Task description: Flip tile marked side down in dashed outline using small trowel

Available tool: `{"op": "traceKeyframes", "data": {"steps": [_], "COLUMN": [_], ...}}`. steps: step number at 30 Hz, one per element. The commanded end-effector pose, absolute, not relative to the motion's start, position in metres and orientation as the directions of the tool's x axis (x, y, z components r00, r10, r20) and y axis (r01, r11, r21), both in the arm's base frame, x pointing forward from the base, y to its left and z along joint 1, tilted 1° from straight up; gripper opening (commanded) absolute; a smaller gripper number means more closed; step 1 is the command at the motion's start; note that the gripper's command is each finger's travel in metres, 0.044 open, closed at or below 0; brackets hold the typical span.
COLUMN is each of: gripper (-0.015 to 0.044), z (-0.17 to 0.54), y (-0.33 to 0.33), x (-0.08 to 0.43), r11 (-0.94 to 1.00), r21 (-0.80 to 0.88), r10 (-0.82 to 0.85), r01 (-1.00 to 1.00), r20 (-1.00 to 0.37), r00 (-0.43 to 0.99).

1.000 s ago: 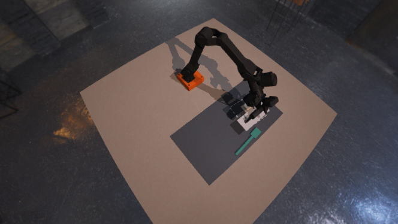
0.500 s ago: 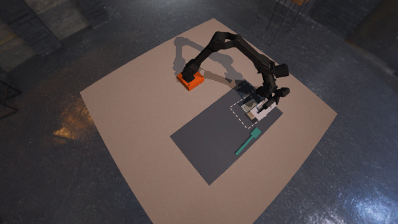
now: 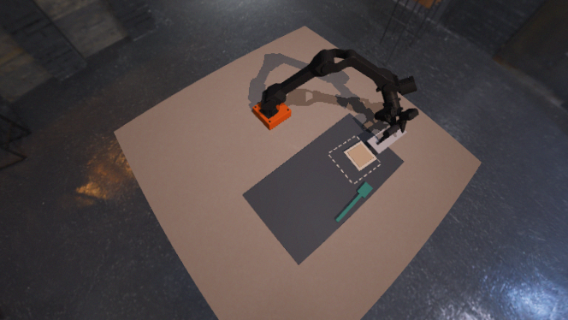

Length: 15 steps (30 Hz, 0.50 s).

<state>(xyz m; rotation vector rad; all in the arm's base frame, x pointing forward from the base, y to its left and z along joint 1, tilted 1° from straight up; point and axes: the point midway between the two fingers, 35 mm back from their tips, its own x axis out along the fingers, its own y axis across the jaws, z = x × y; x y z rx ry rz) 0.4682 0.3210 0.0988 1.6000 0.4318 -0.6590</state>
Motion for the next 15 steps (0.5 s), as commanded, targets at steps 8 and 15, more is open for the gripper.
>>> {"op": "traceKeyframes", "data": {"steps": [8,15], "gripper": [0.0000,0.0000], "z": [0.1006,0.0933], "y": [0.3361,0.3369], "x": [0.4650,0.4658], "r11": [-0.158,-0.158], "r21": [0.781,0.781], "r10": [-0.103,-0.103], "r01": [0.604,0.604], "r20": [-0.621,-0.621], "r00": [0.777,0.777]}}
